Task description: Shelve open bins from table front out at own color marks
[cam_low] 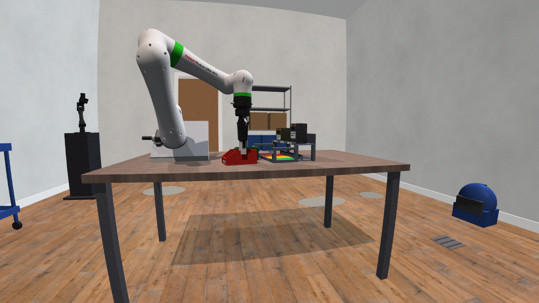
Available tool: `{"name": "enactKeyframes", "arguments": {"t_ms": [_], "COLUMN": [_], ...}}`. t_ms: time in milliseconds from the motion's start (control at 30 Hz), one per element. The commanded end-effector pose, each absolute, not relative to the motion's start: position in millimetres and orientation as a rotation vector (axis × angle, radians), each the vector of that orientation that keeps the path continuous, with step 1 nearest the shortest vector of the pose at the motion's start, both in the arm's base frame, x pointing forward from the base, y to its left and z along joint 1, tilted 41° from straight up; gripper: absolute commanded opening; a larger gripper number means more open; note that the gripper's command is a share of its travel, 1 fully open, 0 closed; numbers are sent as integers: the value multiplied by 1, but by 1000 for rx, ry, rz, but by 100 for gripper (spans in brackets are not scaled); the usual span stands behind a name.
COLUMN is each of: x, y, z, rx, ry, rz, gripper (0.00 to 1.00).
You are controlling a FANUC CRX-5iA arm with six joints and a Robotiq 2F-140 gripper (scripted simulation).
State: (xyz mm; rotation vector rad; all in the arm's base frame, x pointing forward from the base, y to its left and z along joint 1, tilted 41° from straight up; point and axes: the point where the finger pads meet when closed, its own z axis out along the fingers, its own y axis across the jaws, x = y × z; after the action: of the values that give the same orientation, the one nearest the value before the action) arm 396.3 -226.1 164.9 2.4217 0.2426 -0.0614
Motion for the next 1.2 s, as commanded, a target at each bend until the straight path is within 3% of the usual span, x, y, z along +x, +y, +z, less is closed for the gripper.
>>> {"name": "enactKeyframes", "arguments": {"t_ms": [0, 1133, 1167], "x": [397, 397, 397], "y": [-229, -235, -235], "z": [162, 155, 155], "rx": [2422, 2422, 2422], "ry": [243, 243, 243], "rz": [-61, -61, -61], "gripper": [15, 15, 0]}}
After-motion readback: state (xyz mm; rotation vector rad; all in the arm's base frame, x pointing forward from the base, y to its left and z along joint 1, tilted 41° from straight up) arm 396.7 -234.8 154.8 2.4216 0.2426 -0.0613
